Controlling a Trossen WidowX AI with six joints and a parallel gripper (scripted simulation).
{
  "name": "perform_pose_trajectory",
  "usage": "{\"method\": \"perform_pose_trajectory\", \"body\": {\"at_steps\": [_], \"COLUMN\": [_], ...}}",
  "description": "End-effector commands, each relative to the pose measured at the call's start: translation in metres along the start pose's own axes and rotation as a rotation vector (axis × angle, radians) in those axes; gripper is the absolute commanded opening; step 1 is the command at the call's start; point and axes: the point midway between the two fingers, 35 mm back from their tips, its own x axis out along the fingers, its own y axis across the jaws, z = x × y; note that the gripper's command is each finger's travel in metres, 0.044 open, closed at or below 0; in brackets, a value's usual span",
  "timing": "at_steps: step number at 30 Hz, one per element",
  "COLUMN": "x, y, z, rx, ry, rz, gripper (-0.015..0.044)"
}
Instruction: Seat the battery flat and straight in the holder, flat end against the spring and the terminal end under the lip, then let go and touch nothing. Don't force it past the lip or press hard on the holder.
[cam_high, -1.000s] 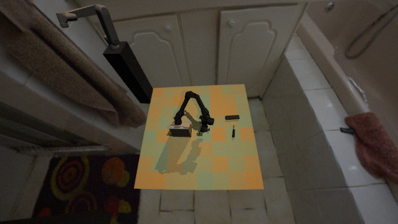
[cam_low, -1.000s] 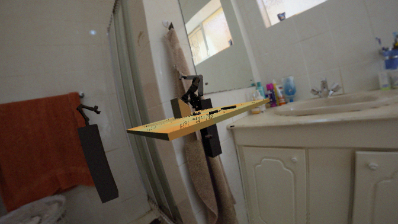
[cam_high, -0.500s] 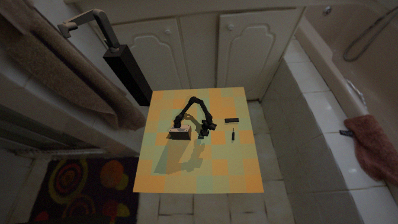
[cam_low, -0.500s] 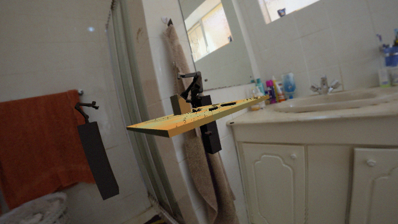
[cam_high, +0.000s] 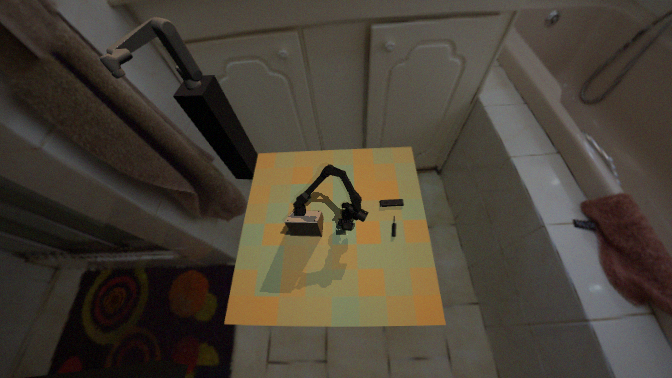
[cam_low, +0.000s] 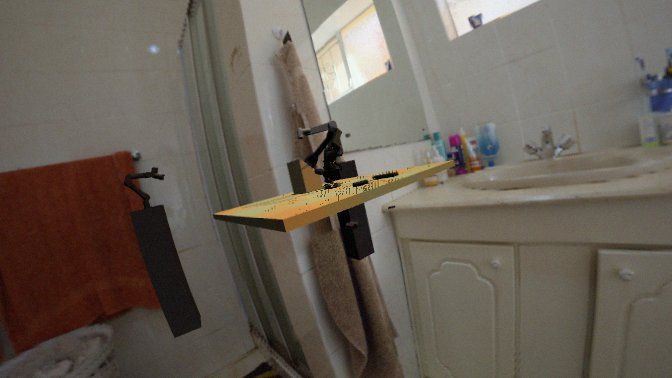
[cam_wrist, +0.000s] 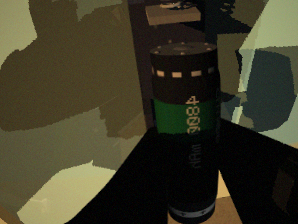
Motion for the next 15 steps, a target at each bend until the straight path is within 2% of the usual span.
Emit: {"method": "perform_pose_trajectory", "body": {"at_steps": [1, 15], "x": [0.0018, 0.0058], "y": [-0.0006, -0.0004], "z": [0.0015, 0.0062], "rx": [-0.005, -0.005], "ry": [0.026, 0.111], "rz": [-0.004, -0.003], "gripper": [0.0069, 0.0069]}}
